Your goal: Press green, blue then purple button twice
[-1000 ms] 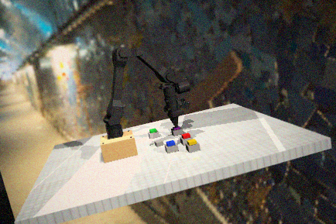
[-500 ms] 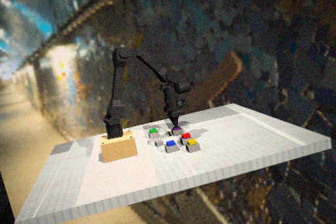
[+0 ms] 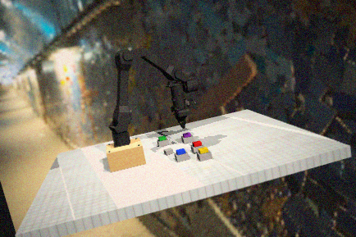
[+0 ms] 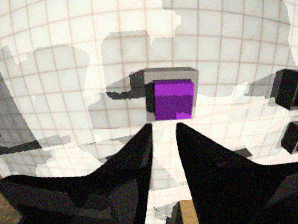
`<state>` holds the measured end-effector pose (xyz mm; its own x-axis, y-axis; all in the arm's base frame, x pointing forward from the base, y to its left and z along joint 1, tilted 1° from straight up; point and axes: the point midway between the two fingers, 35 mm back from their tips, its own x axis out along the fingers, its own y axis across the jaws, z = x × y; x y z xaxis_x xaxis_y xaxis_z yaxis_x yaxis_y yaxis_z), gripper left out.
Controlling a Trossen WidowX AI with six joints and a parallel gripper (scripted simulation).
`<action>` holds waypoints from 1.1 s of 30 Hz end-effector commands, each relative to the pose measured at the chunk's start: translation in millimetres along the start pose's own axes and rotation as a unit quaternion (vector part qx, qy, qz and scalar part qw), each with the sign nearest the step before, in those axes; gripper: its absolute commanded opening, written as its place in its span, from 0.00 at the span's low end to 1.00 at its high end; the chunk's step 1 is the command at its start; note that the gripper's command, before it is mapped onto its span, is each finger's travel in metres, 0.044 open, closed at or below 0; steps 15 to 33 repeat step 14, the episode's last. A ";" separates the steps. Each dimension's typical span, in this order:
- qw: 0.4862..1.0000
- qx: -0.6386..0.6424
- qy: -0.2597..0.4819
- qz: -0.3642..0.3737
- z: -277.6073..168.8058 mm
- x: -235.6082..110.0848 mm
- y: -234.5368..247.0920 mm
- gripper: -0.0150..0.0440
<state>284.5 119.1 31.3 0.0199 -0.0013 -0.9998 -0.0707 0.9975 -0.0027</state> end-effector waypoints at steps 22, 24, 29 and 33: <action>1.000 -0.008 -0.009 0.009 -53.5 -61.2 106.9 0.93; 1.000 -0.008 -0.009 0.009 -53.5 -61.2 106.9 0.93; 1.000 -0.008 -0.009 0.009 -53.5 -61.2 106.9 0.93; 1.000 -0.008 -0.009 0.009 -53.5 -61.2 106.9 0.93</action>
